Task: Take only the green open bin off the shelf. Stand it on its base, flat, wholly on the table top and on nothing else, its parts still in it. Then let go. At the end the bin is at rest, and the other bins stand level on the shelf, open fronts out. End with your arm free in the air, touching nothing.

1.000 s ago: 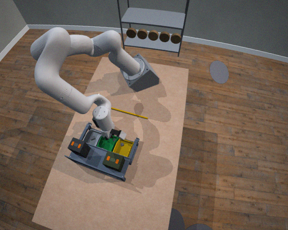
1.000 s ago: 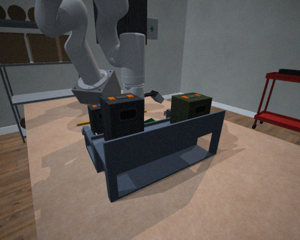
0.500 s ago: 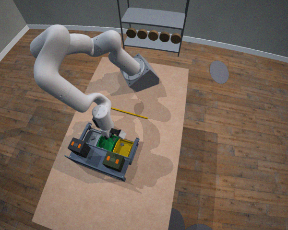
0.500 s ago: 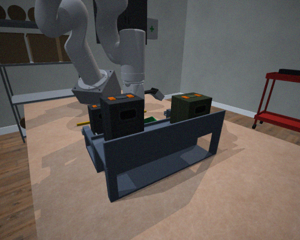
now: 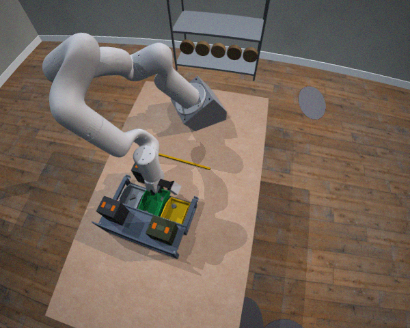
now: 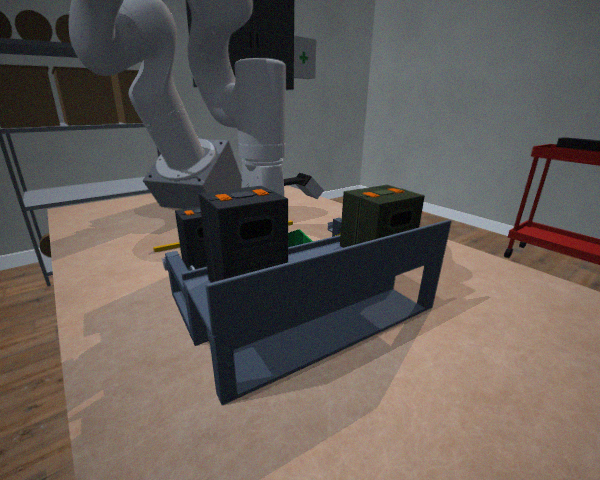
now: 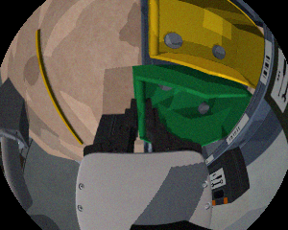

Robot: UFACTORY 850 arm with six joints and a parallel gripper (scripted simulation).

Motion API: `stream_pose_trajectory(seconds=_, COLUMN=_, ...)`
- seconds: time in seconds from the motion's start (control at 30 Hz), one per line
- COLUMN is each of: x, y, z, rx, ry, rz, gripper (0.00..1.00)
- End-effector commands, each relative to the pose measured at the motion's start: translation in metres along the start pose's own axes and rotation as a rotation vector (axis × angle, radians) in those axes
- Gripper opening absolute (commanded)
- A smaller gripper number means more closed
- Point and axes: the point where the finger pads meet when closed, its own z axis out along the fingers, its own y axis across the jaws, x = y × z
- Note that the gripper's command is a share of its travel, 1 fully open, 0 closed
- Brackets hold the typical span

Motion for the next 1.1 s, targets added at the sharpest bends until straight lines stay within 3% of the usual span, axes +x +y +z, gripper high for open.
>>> stream_pose_trajectory(seconds=0.0, x=0.000, y=-0.011, z=-0.001, rx=-0.005, ry=0.001, rz=0.001, gripper=0.00)
stream_pose_trajectory(seconds=0.3, x=0.000, y=-0.011, z=-0.001, rx=-0.005, ry=0.001, rz=0.001, gripper=0.00)
stream_pose_trajectory(seconds=0.47, x=0.000, y=-0.041, z=0.000, rx=-0.005, ry=0.001, rz=0.001, gripper=0.00)
stream_pose_trajectory(seconds=0.87, x=0.000, y=-0.041, z=0.000, rx=-0.005, ry=0.001, rz=0.001, gripper=0.00)
stream_pose_trajectory(seconds=1.07, x=0.000, y=-0.070, z=0.000, rx=-0.005, ry=0.001, rz=0.001, gripper=0.00)
